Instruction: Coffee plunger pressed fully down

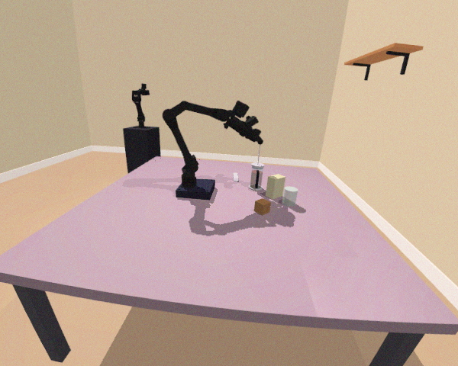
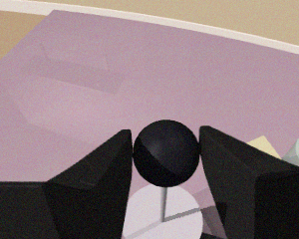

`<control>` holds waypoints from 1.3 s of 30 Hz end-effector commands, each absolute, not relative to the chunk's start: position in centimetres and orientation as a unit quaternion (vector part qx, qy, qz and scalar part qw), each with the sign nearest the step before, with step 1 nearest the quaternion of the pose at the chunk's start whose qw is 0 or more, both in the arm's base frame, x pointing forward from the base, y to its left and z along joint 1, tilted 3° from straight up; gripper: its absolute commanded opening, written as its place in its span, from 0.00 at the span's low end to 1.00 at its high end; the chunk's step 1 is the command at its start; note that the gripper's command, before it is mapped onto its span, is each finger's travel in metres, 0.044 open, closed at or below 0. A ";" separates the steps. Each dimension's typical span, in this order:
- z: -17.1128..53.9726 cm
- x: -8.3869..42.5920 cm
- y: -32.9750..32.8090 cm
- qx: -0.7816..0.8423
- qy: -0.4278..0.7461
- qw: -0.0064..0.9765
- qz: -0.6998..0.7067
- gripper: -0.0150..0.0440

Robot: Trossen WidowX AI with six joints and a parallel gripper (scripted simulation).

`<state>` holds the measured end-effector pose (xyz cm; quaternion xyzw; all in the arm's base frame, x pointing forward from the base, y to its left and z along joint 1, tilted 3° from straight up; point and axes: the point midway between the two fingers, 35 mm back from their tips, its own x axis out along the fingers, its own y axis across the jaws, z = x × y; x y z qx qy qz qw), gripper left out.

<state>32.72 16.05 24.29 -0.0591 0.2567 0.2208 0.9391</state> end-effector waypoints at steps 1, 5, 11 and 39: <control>24.1 32.8 16.1 -0.058 0.260 0.938 0.221 0.46; 24.1 32.8 16.1 -0.058 0.260 0.938 0.221 0.46; 23.5 32.9 16.1 -0.058 0.260 0.938 0.221 0.46; 18.9 33.5 16.5 -0.058 0.259 0.938 0.221 0.46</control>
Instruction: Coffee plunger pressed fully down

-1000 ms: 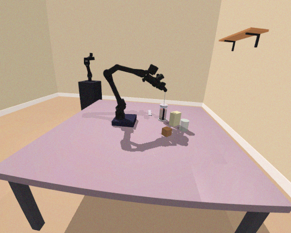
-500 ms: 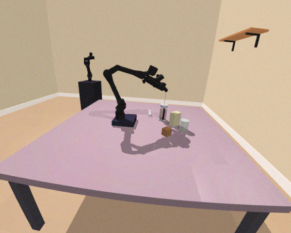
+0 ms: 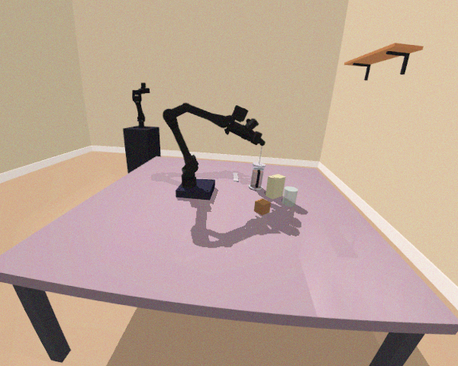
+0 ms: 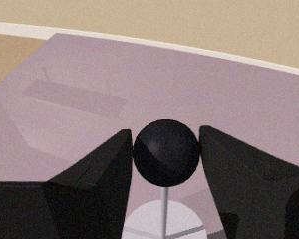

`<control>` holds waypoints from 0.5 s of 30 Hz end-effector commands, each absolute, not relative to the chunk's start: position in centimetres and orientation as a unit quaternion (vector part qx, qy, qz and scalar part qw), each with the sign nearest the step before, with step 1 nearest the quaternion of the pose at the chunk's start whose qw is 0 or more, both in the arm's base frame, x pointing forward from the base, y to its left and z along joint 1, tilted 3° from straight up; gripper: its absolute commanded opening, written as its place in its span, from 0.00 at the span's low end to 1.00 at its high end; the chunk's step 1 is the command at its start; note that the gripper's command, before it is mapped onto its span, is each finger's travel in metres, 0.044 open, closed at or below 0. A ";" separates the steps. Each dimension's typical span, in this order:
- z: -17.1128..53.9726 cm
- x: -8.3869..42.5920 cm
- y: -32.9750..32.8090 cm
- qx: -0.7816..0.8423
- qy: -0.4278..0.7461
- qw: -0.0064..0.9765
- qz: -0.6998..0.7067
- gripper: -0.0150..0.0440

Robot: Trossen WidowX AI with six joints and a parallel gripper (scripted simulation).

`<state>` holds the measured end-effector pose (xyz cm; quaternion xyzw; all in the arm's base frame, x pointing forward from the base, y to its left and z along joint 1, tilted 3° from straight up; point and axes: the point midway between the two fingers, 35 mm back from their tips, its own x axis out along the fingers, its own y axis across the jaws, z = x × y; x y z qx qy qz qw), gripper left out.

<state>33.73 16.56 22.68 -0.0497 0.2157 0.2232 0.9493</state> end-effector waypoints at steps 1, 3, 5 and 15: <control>18.7 33.5 16.5 -0.058 0.259 0.938 0.221 0.46; 18.4 33.5 16.5 -0.058 0.259 0.938 0.221 0.46; 18.1 33.6 16.5 -0.058 0.259 0.938 0.221 0.46; 16.4 33.7 16.6 -0.058 0.259 0.938 0.221 0.46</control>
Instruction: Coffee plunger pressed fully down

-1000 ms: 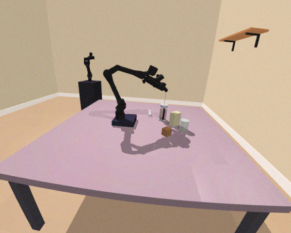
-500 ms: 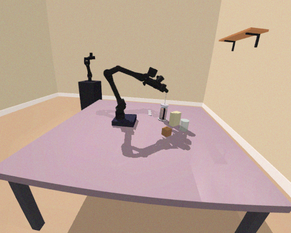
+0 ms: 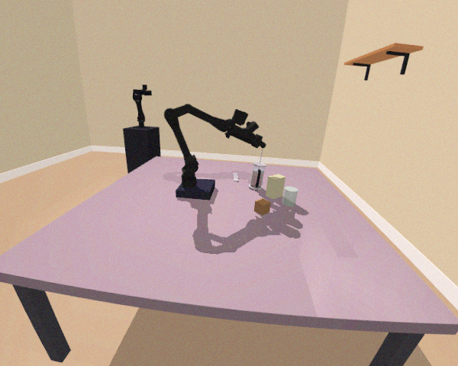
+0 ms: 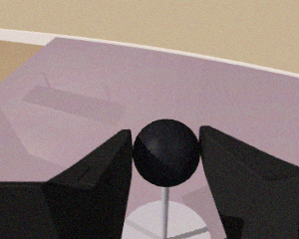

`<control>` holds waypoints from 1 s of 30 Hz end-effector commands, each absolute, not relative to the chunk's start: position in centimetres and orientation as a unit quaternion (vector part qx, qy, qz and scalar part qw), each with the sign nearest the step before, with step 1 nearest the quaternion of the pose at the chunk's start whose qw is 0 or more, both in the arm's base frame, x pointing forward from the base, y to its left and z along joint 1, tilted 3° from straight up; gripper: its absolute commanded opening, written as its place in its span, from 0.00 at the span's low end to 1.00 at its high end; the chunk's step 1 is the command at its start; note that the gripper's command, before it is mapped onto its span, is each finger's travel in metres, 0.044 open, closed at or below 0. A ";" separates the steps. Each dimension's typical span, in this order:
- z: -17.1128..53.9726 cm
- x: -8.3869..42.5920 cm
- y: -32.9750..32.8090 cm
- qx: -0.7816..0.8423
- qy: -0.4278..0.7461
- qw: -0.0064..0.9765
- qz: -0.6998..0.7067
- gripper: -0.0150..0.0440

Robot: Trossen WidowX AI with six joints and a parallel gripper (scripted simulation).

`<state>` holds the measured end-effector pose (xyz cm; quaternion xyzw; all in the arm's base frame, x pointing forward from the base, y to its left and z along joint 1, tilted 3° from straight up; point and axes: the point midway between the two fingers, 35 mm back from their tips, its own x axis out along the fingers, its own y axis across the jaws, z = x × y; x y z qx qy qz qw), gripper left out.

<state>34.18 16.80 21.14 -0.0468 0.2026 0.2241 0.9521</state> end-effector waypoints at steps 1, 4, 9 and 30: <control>16.3 33.7 16.6 -0.058 0.259 0.938 0.221 0.46; 15.8 33.7 16.6 -0.058 0.259 0.938 0.221 0.46; 15.0 33.8 16.7 -0.058 0.259 0.938 0.221 0.46; 13.3 34.9 17.3 -0.058 0.259 0.939 0.221 0.46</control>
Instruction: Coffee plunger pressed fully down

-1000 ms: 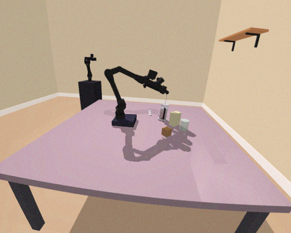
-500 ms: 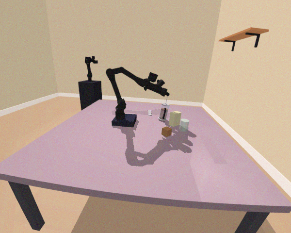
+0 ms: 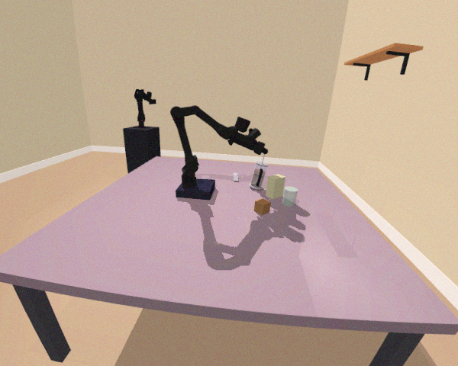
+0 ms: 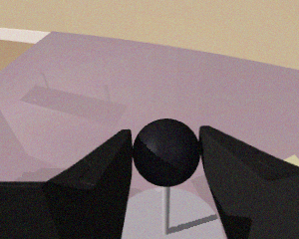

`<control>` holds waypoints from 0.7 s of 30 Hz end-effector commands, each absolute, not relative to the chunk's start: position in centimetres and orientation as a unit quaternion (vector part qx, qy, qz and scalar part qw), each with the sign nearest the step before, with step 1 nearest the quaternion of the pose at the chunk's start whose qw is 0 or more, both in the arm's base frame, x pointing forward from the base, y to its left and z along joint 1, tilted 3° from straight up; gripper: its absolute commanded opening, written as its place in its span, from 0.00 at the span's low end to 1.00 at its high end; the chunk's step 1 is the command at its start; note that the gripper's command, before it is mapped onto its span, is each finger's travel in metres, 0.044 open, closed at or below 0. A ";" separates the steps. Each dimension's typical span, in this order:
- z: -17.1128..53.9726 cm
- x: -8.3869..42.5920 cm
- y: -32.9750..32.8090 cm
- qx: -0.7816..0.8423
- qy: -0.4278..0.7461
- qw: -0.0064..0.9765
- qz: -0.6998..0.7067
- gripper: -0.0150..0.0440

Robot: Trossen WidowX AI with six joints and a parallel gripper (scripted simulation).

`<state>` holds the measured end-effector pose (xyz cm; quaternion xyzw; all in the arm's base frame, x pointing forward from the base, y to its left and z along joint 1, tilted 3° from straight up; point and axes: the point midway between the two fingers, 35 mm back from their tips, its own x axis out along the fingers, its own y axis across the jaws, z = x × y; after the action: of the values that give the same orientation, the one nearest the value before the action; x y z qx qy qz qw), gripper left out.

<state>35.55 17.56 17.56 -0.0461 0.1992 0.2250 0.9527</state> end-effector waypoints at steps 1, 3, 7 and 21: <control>13.3 35.0 17.3 -0.058 0.259 0.939 0.221 0.46; 13.4 35.0 17.3 -0.058 0.259 0.939 0.221 0.46; 13.5 35.1 17.4 -0.058 0.259 0.939 0.221 0.46; 13.7 35.3 17.5 -0.058 0.259 0.939 0.221 0.46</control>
<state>35.61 17.62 16.45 -0.0505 0.2185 0.2241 0.9484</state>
